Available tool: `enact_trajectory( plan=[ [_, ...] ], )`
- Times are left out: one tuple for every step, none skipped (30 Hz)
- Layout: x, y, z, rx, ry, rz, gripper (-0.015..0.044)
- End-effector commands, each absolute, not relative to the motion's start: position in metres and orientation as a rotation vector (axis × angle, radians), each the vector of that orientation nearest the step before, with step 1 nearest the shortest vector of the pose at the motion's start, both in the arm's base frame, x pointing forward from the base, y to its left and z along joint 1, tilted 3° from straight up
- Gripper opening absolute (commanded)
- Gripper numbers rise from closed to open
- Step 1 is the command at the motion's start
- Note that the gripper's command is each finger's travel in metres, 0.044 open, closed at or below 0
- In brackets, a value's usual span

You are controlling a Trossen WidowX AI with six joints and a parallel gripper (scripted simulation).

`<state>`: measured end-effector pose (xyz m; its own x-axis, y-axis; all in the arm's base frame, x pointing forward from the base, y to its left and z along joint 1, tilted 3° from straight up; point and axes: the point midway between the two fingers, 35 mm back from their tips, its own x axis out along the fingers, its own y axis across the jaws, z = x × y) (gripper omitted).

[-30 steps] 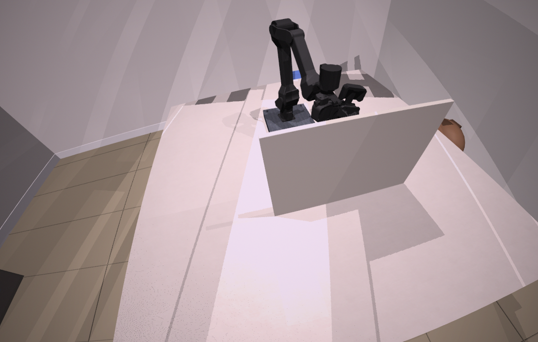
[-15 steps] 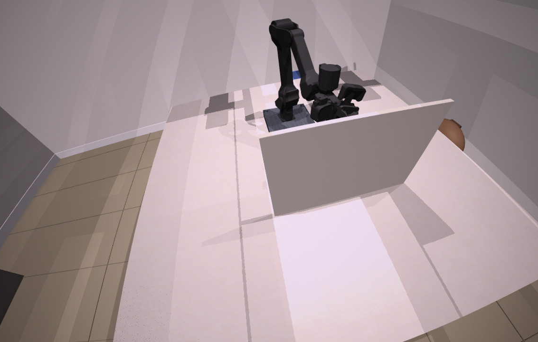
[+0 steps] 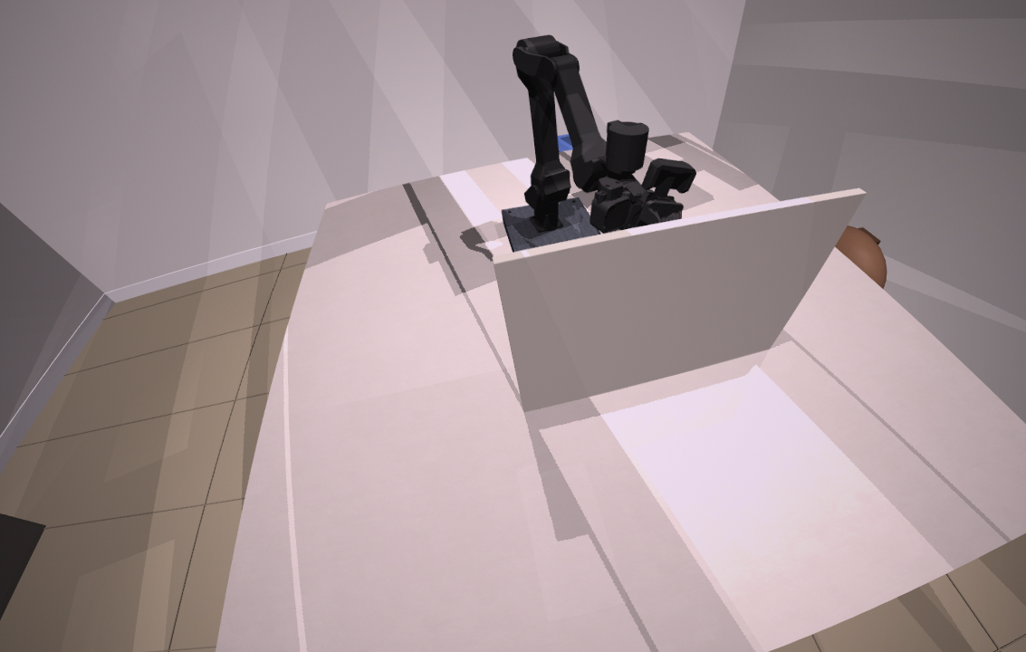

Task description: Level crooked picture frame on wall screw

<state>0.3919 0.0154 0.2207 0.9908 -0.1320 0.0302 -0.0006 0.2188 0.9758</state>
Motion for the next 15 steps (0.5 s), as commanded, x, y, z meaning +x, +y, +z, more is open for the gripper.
enact_trajectory(
  plan=[
    [0.3912, 0.0160, 0.2245, 1.354, -0.124, -0.080, 0.0000],
    [0.3912, 0.0160, 0.2244, 1.354, -0.124, -0.080, 0.0000],
    [0.3912, 0.0161, 0.2244, 1.354, -0.124, -0.080, 0.0000],
    [0.3913, 0.0162, 0.2245, 1.354, -0.124, -0.080, 0.0000],
    [0.3913, 0.0163, 0.2245, 1.354, -0.124, -0.080, 0.0000],
    [0.3913, 0.0164, 0.2244, 1.354, -0.124, -0.080, 0.0000],
    [0.3913, 0.0164, 0.2243, 1.354, -0.124, -0.080, 0.0000],
    [0.3913, 0.0165, 0.2240, 1.354, -0.124, -0.080, 0.0000],
    [0.3913, 0.0166, 0.2238, 1.354, -0.124, -0.080, 0.0000],
    [0.3913, 0.0167, 0.2237, 1.354, -0.124, -0.080, 0.0000],
    [0.3913, 0.0166, 0.2236, 1.354, -0.124, -0.080, 0.0000],
    [0.3913, 0.0166, 0.2235, 1.354, -0.124, -0.080, 0.0000],
    [0.3914, 0.0166, 0.2233, 1.354, -0.124, -0.080, 0.0000],
    [0.3914, 0.0165, 0.2231, 1.354, -0.124, -0.080, 0.0000],
    [0.3914, 0.0164, 0.2229, 1.354, -0.124, -0.080, 0.0000]
  ],
)
